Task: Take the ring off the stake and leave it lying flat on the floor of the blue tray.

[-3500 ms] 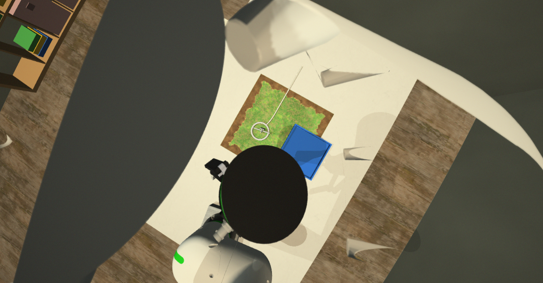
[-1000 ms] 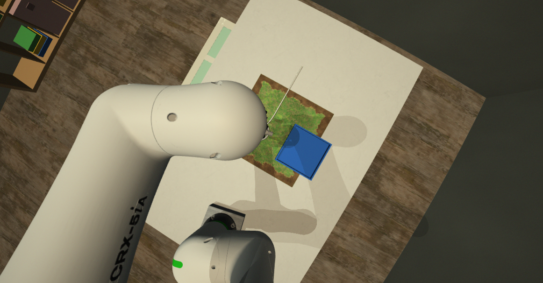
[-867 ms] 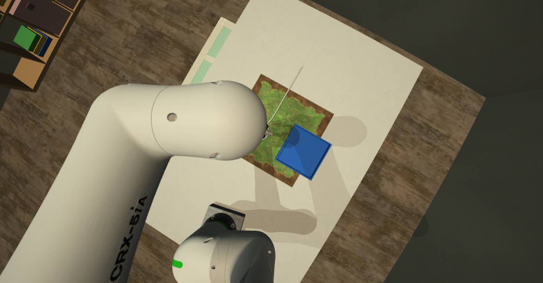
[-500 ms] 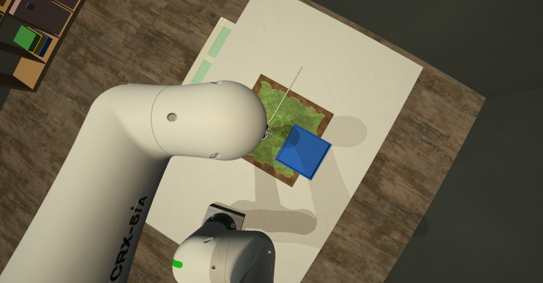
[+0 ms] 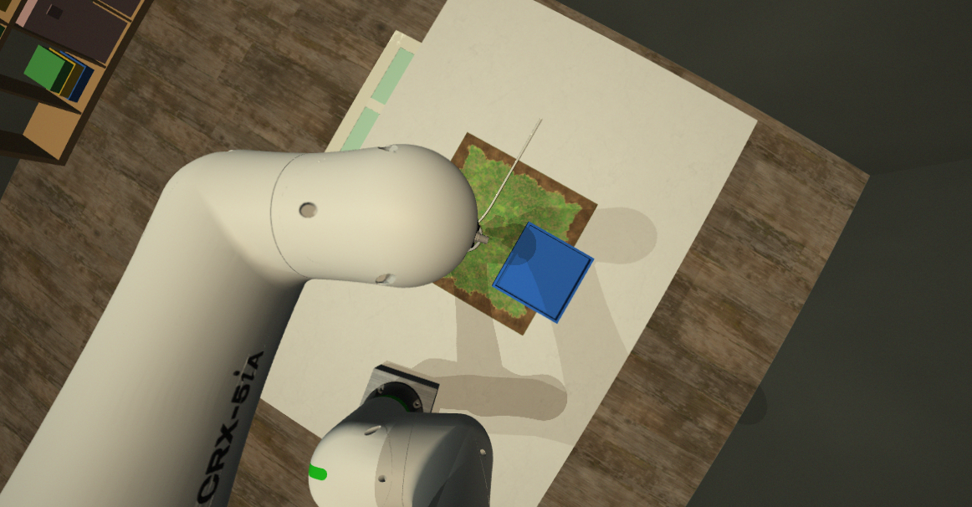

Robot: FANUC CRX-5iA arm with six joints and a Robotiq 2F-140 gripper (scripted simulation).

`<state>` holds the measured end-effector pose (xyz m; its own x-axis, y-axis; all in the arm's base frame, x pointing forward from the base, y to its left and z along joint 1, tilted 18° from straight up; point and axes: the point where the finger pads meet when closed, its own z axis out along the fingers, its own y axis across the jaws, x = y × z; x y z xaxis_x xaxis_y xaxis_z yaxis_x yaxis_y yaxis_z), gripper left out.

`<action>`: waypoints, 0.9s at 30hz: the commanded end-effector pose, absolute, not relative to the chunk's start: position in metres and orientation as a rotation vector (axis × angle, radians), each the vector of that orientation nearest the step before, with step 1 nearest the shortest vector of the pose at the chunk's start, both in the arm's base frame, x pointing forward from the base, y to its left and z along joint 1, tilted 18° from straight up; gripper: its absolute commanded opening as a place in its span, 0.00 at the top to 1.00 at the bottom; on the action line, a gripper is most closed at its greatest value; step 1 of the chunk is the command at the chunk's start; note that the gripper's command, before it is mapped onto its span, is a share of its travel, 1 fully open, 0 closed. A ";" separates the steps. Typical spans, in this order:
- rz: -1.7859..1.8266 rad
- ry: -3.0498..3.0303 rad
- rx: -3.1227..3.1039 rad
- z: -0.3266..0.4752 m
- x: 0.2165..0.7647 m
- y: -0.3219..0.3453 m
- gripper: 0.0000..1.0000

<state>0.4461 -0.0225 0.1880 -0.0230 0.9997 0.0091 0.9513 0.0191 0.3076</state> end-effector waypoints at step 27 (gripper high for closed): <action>0.424 1.435 2.606 0.191 0.453 -0.019 0.90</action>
<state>0.4504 -0.0205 0.1896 0.3271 0.9355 0.1338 0.8944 -0.3521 0.2756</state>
